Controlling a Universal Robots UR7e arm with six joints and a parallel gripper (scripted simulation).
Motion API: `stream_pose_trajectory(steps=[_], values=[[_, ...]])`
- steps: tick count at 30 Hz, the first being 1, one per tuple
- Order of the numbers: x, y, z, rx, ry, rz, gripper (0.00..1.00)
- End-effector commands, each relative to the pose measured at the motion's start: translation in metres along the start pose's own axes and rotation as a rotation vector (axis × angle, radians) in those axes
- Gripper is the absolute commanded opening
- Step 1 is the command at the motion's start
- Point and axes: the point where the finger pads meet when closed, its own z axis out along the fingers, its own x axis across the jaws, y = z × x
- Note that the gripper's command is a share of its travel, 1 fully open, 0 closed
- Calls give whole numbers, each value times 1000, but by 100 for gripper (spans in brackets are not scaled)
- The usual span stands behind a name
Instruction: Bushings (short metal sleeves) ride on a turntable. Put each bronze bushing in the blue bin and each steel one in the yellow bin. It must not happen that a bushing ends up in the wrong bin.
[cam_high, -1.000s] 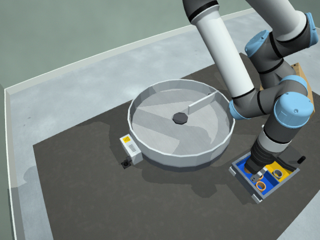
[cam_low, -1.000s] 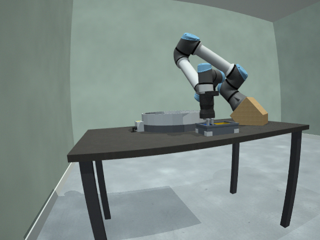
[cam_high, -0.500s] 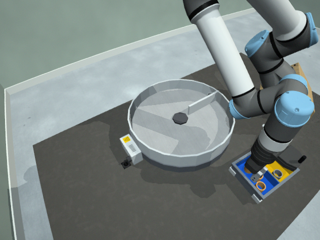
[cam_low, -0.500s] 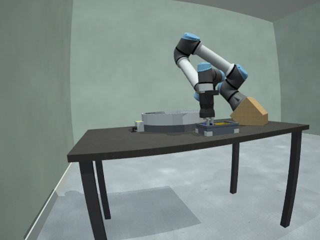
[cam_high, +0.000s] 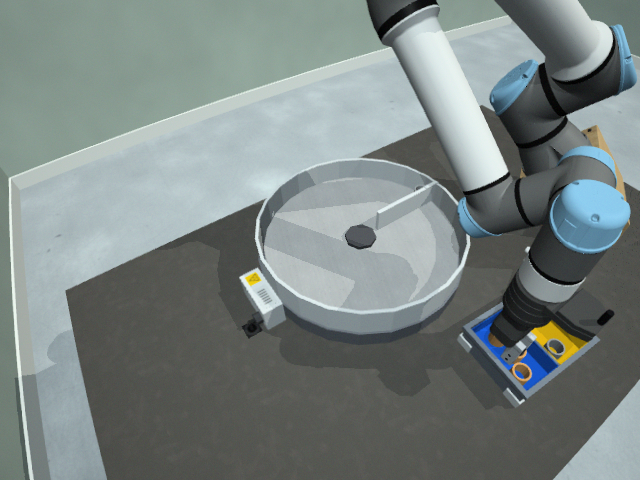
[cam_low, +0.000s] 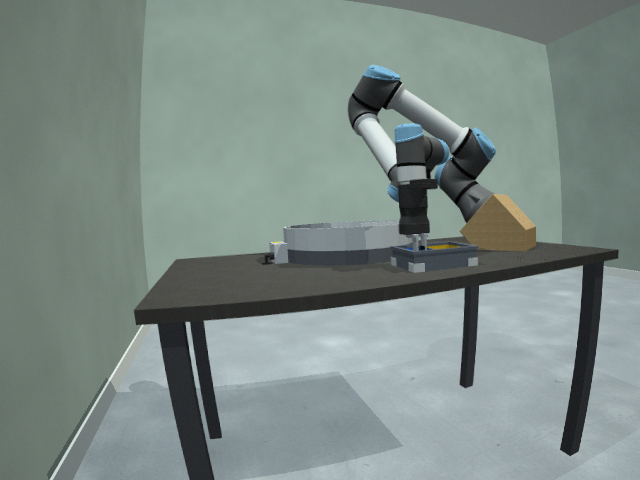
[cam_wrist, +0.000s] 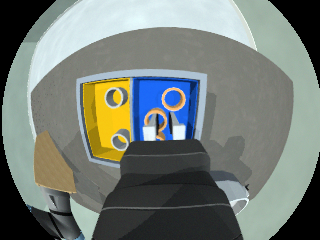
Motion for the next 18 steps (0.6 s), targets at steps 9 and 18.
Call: stream_pose_trajectory(steps=[9, 18], values=[[0, 0, -5, 1, 1, 0, 42], [0, 0, -7, 1, 1, 0, 42]])
